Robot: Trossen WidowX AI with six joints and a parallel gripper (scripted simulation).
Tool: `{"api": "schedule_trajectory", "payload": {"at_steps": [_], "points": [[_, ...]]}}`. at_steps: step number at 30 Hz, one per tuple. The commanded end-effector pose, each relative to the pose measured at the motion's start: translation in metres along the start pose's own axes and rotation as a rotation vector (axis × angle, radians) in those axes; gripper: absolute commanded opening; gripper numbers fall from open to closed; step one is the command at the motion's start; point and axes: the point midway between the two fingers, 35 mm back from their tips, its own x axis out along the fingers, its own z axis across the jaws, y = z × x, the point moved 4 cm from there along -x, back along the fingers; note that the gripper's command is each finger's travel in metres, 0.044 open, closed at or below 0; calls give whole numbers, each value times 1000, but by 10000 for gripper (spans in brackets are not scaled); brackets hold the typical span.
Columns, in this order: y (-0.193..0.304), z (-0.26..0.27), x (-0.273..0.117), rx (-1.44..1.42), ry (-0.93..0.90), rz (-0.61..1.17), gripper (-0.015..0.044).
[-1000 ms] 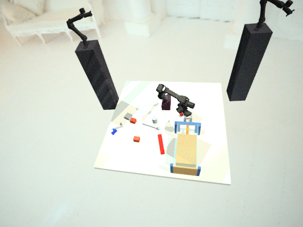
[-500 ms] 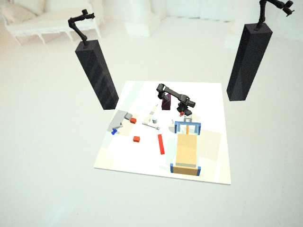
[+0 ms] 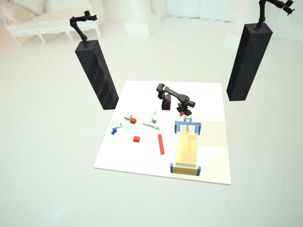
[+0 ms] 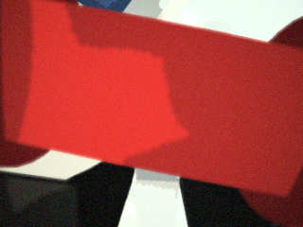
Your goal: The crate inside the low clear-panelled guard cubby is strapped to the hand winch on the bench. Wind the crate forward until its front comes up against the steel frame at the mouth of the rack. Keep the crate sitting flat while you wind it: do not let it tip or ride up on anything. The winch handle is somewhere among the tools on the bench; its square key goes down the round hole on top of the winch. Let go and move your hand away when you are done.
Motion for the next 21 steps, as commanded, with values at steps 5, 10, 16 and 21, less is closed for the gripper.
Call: {"api": "schedule_trajectory", "payload": {"at_steps": [5,10,16,21], "points": [[0,-1,10,5,-2,3,0],[0,-2,18,4,-1,2,0],[-1,-2,18,5,1,5,0],[-1,-1,20,4,1,5,0]]}}
